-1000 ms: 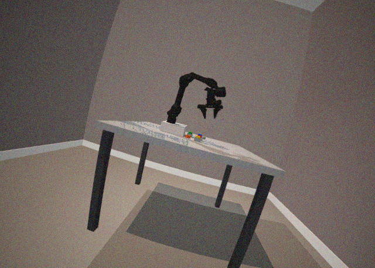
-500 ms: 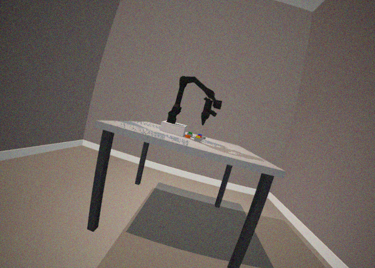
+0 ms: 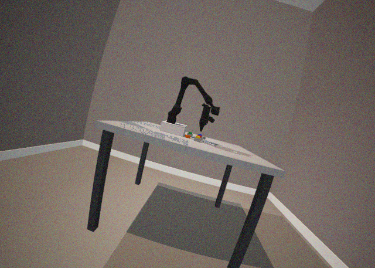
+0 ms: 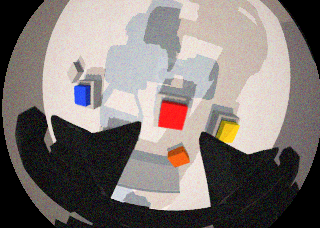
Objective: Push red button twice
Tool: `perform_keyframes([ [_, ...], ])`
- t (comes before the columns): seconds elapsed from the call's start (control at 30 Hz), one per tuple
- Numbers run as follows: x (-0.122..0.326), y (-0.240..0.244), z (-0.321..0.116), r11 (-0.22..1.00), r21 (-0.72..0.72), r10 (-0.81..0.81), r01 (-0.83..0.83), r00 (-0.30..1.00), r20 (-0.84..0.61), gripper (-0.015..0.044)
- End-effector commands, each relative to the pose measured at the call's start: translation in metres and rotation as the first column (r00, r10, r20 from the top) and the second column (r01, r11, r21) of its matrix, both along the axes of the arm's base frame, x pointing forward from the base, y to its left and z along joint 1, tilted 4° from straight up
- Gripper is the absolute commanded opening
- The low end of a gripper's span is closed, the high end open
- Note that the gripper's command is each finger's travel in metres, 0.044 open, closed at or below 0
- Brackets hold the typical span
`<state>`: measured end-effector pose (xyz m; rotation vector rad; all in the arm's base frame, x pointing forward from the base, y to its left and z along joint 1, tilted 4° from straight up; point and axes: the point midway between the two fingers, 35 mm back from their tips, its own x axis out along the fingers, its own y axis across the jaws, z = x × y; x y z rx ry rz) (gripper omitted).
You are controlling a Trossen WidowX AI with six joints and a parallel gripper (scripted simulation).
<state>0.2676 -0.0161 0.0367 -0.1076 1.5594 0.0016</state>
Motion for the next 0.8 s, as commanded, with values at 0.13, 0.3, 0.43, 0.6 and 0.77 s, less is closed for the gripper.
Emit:
perform_keyframes([
  [0.13,0.001,-0.002,-0.01,1.0,-0.007,0.004,-0.004,1.0,0.006,0.002],
  [0.3,0.001,-0.002,-0.01,1.0,-0.007,0.004,-0.004,1.0,0.006,0.002],
  [0.43,0.001,-0.002,-0.01,1.0,-0.007,0.004,-0.004,1.0,0.006,0.002],
  [0.6,0.001,-0.002,-0.012,1.0,-0.007,0.004,-0.004,1.0,0.006,0.002],
  [0.77,0.001,-0.003,-0.02,1.0,-0.007,0.004,-0.004,1.0,0.006,0.002],
])
